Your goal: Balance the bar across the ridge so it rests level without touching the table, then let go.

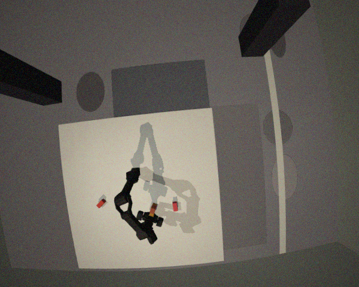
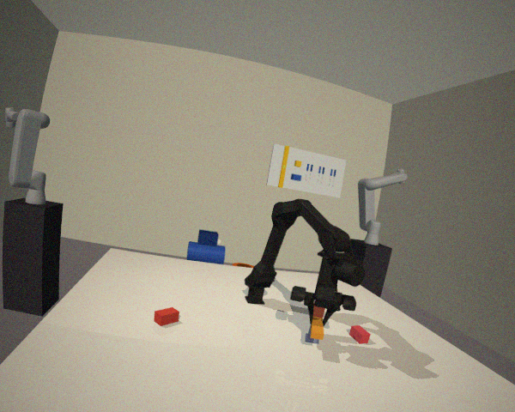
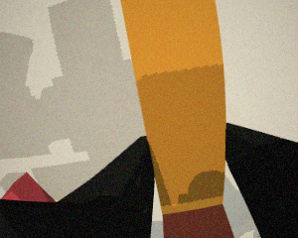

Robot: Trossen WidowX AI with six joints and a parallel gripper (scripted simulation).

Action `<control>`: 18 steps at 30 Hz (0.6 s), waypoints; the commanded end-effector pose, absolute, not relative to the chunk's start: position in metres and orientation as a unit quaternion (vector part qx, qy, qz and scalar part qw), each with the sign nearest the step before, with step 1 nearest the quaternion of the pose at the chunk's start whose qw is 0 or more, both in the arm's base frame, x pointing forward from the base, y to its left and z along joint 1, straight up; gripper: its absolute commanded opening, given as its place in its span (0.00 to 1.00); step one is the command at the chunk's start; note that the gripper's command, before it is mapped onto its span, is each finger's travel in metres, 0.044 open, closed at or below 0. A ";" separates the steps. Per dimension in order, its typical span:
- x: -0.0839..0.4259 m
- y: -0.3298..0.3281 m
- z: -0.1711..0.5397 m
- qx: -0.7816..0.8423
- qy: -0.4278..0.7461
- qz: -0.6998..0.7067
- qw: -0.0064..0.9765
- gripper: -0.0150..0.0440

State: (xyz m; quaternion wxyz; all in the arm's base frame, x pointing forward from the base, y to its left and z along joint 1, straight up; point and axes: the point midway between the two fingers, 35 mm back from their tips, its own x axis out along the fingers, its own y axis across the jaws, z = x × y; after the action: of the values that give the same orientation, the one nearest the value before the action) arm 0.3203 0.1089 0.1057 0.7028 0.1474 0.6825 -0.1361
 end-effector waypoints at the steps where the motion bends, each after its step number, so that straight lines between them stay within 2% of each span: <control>1: 0.320 0.109 0.103 0.149 0.683 -0.138 0.702 0.25; 18: 0.320 0.109 0.102 0.149 0.683 -0.138 0.702 0.25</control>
State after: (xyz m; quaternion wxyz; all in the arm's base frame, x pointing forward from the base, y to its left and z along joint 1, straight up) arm 0.3205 0.1088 0.1049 0.7031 0.1478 0.6821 -0.1360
